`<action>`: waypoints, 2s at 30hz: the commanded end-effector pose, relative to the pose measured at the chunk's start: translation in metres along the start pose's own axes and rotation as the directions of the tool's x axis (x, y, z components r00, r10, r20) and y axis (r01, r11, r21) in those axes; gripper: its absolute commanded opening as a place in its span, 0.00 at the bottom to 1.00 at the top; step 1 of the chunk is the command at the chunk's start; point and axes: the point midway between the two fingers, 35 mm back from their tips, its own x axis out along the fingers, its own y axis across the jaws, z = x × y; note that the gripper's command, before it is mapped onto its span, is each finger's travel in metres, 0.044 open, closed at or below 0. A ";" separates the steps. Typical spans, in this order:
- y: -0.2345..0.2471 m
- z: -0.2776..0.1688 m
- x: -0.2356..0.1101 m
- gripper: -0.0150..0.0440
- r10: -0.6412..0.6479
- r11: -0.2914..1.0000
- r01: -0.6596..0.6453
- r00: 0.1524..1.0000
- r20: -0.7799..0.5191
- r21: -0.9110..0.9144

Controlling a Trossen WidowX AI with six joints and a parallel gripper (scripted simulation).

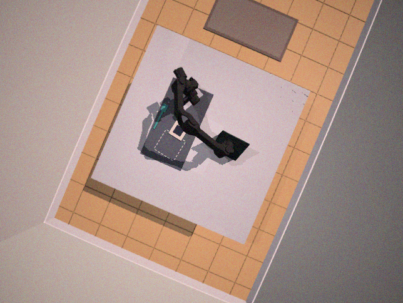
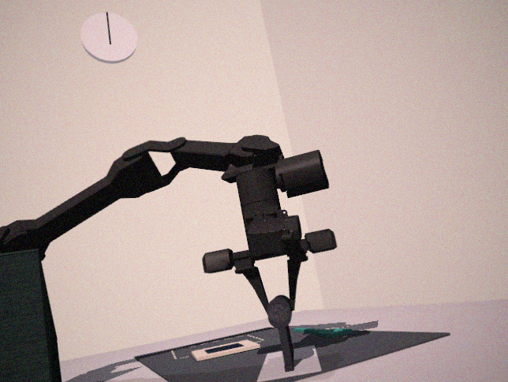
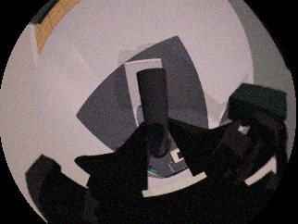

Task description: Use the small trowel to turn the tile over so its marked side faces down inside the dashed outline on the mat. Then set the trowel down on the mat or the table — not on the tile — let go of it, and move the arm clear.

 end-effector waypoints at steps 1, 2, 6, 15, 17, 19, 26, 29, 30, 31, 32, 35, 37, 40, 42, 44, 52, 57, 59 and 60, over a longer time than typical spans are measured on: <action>-0.001 0.002 0.003 0.47 -0.004 0.989 0.005 1.000 0.001 -0.145; -0.001 0.002 0.003 0.47 -0.004 0.985 0.005 1.000 0.001 -0.174; -0.001 0.002 0.003 0.47 -0.004 0.957 0.005 1.000 0.001 -0.291; -0.001 0.002 0.003 0.47 -0.004 0.845 0.004 1.000 0.001 -0.535; -0.001 0.002 0.003 0.47 -0.004 0.811 0.004 1.000 0.001 -0.585; -0.001 0.002 0.003 0.47 -0.004 0.775 0.004 1.000 0.001 -0.632; -0.001 0.002 0.003 0.47 -0.004 0.626 0.004 1.000 0.001 -0.779; -0.001 0.002 0.003 0.47 -0.004 0.554 0.004 1.000 0.001 -0.833; -0.001 0.002 0.003 0.47 -0.004 0.529 0.003 1.000 0.001 -0.849; -0.001 0.002 0.003 0.47 -0.004 0.503 0.003 1.000 0.001 -0.864; -0.001 0.002 0.003 0.47 -0.004 0.477 0.003 1.000 0.001 -0.879; -0.001 0.002 0.003 0.47 -0.004 0.396 0.003 1.000 0.001 -0.918; -0.001 0.002 0.003 0.47 -0.004 0.341 0.003 1.000 0.001 -0.940; -0.001 0.002 0.003 0.47 -0.004 0.255 0.002 1.000 0.001 -0.967; -0.001 0.002 0.003 0.47 -0.004 0.196 0.002 1.000 0.001 -0.981; -0.001 0.002 0.003 0.47 -0.004 0.137 0.002 1.000 0.001 -0.991; -0.001 0.002 0.003 0.47 -0.004 -0.102 0.001 1.000 0.001 -0.995; -0.001 0.002 0.003 0.47 -0.004 -0.249 0.000 1.000 0.001 -0.969; -0.001 0.002 0.003 0.47 -0.004 -0.306 0.000 1.000 0.001 -0.952; -0.001 0.002 0.003 0.47 -0.004 -0.335 0.000 1.000 0.001 -0.942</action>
